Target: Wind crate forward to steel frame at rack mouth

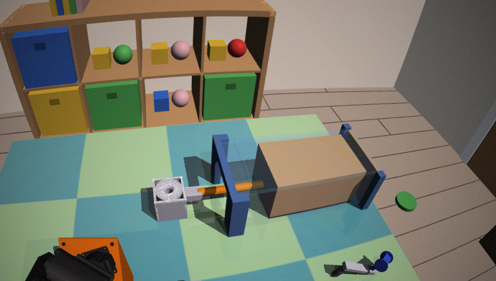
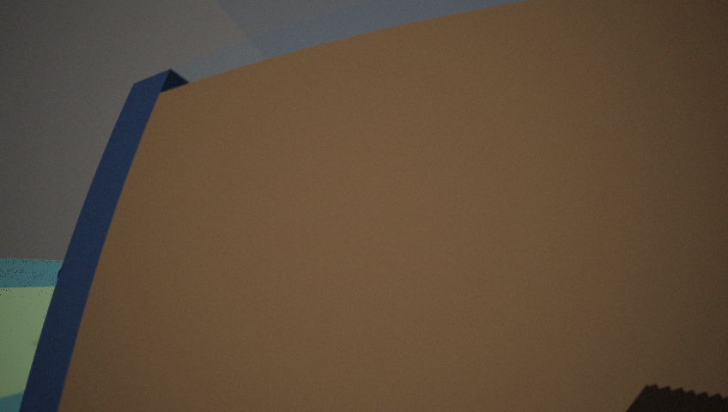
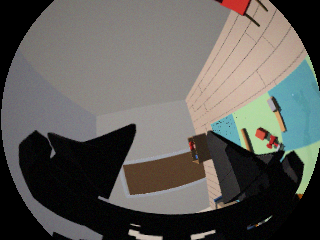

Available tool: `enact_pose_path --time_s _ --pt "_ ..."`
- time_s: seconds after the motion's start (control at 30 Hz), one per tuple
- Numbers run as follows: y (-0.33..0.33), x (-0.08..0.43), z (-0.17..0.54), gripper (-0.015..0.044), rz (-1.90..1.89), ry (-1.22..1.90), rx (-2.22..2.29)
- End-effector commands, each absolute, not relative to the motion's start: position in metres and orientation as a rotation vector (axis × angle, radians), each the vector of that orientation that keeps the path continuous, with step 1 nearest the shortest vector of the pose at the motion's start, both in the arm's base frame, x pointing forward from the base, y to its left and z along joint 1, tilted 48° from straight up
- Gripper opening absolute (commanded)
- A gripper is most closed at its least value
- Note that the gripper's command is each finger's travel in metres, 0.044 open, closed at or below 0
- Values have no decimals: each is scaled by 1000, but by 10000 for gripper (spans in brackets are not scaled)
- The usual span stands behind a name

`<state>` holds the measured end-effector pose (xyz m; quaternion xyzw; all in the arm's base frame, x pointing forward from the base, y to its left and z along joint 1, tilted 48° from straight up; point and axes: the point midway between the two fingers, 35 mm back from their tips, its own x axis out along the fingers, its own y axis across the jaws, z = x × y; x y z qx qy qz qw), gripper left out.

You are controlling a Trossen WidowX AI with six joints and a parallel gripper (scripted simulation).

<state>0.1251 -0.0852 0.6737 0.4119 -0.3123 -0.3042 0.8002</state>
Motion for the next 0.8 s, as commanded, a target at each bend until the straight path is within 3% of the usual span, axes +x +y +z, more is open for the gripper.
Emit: enact_pose_path --time_s 0.0,0.37,0.77 --pt "-86 124 674 426 -649 -671 880" --pt "-151 54 692 440 -545 -816 595" --pt "-237 27 663 440 -742 -856 424"
